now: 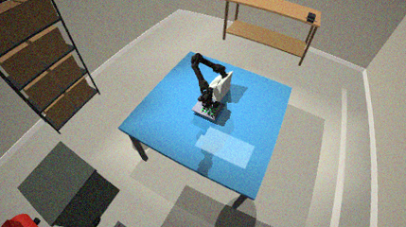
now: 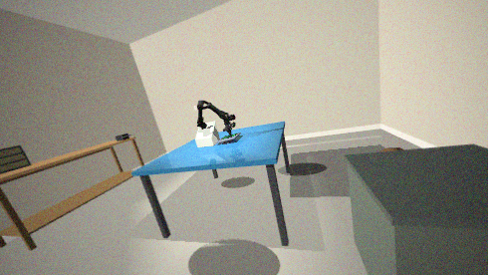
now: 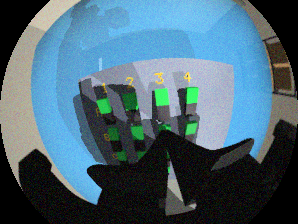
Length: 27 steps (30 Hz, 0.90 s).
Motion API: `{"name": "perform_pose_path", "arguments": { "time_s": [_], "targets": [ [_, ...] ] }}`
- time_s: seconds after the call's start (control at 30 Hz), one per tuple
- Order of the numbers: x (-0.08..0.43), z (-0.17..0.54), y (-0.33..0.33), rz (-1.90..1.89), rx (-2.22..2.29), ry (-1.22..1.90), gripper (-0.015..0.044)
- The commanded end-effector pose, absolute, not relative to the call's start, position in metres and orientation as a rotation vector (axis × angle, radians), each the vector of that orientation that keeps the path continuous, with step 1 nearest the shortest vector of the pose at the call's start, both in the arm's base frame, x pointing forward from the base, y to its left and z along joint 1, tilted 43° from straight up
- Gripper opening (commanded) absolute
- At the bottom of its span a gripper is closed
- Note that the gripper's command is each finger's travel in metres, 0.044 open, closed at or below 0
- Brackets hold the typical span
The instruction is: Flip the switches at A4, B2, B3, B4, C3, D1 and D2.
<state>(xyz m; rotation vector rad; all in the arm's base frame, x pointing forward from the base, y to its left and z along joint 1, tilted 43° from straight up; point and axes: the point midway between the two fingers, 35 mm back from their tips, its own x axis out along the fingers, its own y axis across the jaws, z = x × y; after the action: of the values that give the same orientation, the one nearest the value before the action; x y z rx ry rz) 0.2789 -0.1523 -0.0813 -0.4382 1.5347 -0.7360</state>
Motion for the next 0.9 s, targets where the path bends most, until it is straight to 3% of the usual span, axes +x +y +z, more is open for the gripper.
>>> {"name": "perform_pose_path", "arguments": {
  "time_s": [0.0, 0.87],
  "targets": [
    [0.2787, -0.0809, -0.1531, -0.737, -0.447, 1.535, 0.0000],
    [0.2784, -0.0830, -0.1550, -0.738, -0.447, 1.536, 0.0000]
  ]
}}
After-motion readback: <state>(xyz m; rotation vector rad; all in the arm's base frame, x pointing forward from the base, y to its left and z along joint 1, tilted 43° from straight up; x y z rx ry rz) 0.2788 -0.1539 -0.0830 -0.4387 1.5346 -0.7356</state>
